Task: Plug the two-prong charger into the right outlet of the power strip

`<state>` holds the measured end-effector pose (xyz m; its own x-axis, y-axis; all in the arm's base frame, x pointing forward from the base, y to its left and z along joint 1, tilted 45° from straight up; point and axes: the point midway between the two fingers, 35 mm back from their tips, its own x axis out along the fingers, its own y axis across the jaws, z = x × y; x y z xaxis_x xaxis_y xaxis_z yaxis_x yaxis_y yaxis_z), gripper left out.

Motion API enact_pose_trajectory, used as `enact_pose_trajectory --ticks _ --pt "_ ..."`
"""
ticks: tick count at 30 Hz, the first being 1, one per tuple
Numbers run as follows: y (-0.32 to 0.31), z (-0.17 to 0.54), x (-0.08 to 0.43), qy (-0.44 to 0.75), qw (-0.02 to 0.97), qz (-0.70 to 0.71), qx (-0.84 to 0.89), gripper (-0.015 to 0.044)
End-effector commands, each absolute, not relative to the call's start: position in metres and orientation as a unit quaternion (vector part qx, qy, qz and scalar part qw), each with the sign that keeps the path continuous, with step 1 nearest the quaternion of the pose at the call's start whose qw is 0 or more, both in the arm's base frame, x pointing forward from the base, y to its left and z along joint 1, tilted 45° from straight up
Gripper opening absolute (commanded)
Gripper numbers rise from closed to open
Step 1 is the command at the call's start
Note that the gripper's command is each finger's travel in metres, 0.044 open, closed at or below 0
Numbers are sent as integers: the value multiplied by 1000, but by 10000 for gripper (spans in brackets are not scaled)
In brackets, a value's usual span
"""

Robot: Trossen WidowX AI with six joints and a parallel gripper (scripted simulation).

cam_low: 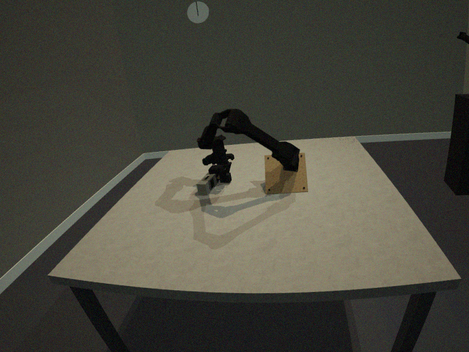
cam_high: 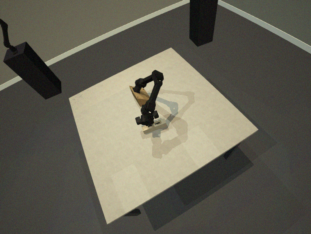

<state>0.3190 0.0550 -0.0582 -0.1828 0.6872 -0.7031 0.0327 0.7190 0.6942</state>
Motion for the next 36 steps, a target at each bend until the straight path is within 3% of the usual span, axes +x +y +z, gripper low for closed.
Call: enact_pose_trajectory --ticks 1,36 --pt "55 -57 321 716 588 279 253 0" --pt "56 -58 327 716 588 279 253 0"
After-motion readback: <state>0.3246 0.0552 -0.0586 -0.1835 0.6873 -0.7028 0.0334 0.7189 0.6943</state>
